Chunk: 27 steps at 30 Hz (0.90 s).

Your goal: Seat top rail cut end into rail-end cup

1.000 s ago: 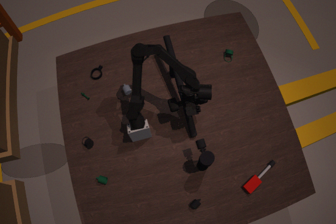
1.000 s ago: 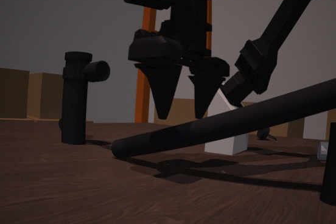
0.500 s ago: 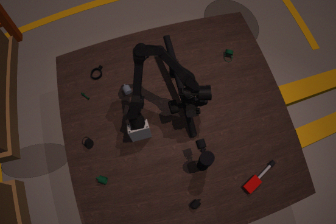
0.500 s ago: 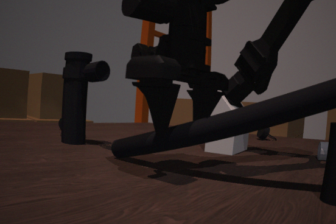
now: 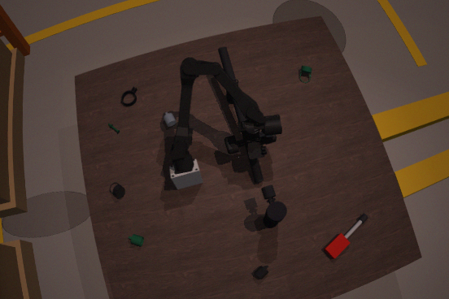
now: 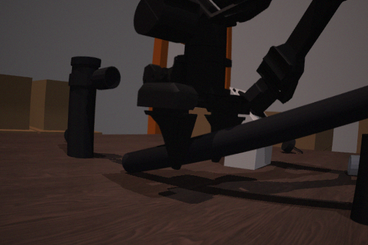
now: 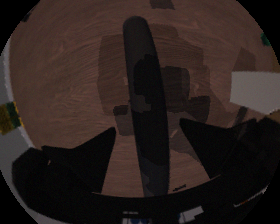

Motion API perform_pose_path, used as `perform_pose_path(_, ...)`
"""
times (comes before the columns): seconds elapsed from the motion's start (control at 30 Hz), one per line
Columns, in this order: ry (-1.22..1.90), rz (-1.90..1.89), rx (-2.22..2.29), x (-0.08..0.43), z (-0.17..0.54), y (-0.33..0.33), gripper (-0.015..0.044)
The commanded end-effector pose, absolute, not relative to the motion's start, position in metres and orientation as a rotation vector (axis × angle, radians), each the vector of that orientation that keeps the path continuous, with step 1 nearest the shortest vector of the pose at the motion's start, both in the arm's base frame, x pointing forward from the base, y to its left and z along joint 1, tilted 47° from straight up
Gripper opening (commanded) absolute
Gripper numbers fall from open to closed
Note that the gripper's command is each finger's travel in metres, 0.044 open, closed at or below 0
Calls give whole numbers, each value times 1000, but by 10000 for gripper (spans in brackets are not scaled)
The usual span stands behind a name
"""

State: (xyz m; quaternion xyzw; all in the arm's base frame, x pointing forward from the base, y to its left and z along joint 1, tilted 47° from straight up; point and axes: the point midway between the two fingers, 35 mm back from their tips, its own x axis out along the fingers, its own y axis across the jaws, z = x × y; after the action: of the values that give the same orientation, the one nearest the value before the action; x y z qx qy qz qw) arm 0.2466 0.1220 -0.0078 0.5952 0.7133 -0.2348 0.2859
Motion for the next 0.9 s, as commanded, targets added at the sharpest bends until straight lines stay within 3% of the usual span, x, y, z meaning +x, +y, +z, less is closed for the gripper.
perform_pose_path(0.0,1915,-629,1594,244,-11,127,440)
perform_pose_path(0.4,1915,-629,1594,244,-11,127,125)
perform_pose_path(0.6,1915,-629,1594,244,-11,127,85)
perform_pose_path(0.7,1915,-629,1594,244,-10,125,6)
perform_pose_path(0.87,1904,-636,1588,246,-7,120,0)
